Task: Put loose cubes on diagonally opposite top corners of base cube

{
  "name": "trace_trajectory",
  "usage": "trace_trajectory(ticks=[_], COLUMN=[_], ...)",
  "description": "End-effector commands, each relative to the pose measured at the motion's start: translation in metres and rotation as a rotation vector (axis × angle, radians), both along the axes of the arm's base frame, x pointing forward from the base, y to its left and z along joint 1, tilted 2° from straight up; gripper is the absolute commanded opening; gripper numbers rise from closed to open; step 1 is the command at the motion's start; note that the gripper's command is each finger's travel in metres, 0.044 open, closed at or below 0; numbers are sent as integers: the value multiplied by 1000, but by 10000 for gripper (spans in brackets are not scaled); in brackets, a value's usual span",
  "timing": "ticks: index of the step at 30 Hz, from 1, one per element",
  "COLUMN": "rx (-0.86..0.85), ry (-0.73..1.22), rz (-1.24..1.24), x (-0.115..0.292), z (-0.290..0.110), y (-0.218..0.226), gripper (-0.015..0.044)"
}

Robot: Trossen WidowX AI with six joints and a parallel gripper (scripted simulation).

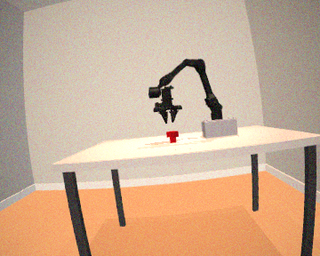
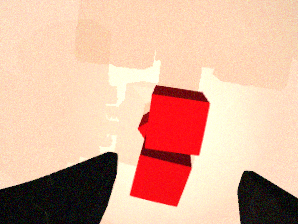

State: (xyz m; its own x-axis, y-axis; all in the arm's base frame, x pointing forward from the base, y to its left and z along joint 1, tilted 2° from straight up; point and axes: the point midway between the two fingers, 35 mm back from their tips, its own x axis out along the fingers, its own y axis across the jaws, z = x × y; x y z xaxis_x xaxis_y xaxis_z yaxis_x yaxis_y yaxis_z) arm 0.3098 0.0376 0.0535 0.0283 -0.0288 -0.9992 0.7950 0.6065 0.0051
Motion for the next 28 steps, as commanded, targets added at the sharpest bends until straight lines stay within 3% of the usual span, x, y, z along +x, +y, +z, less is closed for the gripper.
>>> trace_trajectory(ticks=[1, 4, 12, 22, 28], rx=[0, 0, 0, 12, 12], ry=[-2, -2, 2, 5, 6], rz=[0, 0, 1, 1, 1], x=[0, 0, -1, -42, -46], z=[6, 8, 8, 6, 6], y=[0, 0, 2, 130, 139], gripper=[336, 400, 400, 400, 400])
